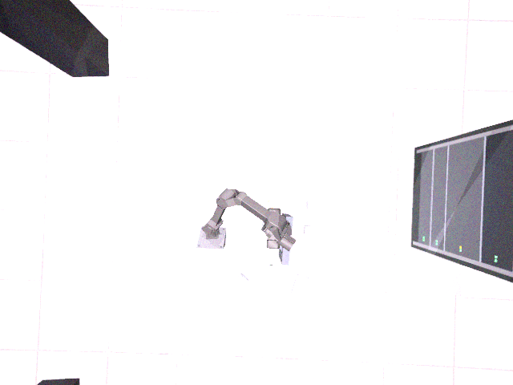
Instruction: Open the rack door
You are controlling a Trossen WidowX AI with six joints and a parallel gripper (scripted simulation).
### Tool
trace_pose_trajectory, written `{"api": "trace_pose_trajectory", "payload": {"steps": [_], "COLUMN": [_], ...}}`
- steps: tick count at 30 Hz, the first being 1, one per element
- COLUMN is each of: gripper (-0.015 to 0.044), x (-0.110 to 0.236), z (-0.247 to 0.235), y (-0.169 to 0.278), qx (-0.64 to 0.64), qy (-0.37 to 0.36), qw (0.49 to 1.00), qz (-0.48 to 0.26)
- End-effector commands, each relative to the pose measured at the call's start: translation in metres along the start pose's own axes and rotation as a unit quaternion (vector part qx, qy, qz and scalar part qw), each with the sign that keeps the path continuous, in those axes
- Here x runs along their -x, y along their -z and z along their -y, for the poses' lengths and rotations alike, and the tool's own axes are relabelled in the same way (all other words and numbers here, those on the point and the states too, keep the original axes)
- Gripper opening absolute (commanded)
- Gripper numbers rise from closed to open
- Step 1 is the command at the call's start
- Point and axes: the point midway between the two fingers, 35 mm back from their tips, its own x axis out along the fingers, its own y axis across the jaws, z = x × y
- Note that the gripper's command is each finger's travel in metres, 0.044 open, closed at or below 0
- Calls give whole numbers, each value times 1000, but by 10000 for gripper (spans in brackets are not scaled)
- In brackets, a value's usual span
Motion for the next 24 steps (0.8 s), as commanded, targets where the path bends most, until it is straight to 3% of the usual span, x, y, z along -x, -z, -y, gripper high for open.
{"api": "trace_pose_trajectory", "payload": {"steps": [1, 20, 24], "gripper": [293, 293, 188], "x": [-7, -35, -35], "z": [1, 0, 0], "y": [1, 3, 3], "qx": [-8, -32, -32], "qy": [1, 4, 4], "qw": [1000, 998, 998], "qz": [-12, -61, -61]}}
